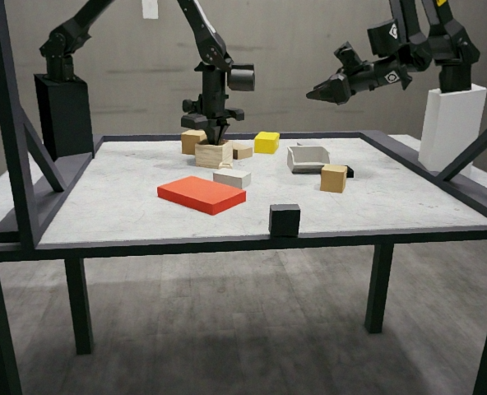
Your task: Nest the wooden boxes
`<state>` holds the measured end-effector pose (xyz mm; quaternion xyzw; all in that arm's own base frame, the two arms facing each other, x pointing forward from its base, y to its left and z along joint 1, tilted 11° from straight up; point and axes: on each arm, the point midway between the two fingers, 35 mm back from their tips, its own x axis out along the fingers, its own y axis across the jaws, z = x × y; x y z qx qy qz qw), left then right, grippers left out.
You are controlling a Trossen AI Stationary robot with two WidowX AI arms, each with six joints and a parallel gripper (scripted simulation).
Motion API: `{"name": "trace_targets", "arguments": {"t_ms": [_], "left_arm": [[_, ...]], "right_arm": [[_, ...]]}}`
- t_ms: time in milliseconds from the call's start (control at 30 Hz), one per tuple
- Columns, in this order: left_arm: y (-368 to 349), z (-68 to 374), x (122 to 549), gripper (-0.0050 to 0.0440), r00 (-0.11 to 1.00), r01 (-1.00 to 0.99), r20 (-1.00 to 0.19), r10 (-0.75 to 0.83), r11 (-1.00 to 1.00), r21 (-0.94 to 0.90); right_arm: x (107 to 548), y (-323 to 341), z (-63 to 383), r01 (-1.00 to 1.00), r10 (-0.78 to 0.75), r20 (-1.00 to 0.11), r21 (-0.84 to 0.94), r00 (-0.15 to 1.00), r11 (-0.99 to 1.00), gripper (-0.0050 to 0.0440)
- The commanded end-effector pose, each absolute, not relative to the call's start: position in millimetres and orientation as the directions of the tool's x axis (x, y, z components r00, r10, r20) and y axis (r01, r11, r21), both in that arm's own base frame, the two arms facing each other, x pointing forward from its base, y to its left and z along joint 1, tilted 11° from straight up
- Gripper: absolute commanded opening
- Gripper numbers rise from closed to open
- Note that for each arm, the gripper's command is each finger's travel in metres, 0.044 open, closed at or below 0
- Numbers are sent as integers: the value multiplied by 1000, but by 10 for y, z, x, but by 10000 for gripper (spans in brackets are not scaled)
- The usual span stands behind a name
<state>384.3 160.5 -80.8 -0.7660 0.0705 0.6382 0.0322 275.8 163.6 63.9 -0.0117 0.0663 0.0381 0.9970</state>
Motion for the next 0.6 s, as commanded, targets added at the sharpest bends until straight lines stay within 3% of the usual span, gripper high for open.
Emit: {"name": "trace_targets", "arguments": {"t_ms": [0, 133, 200, 433, 567], "left_arm": [[1691, -518, 3949, -3, 230, -347, -972, -45, -937, -39], [1696, -461, 3940, -5, 230, -534, -972, -45, -841, -87], [1696, -461, 3940, -5, 230, -534, -972, -45, -841, -87], [1704, -345, 3919, -50, 230, -831, -972, -45, -530, -172], [1707, -288, 3908, -50, 231, -921, -972, -45, -333, -203]], "right_arm": [[2761, 1646, 679, -78, 77, -122, -9, 990, 997, 400], [2761, 1646, 679, -78, 77, -122, -9, 990, 997, 400], [2761, 1646, 679, -78, 77, -122, -9, 990, 997, 400], [2761, 1646, 679, -78, 77, -122, -9, 990, 997, 400], [2761, 1646, 679, -78, 77, -122, -9, 990, 997, 400]]}}
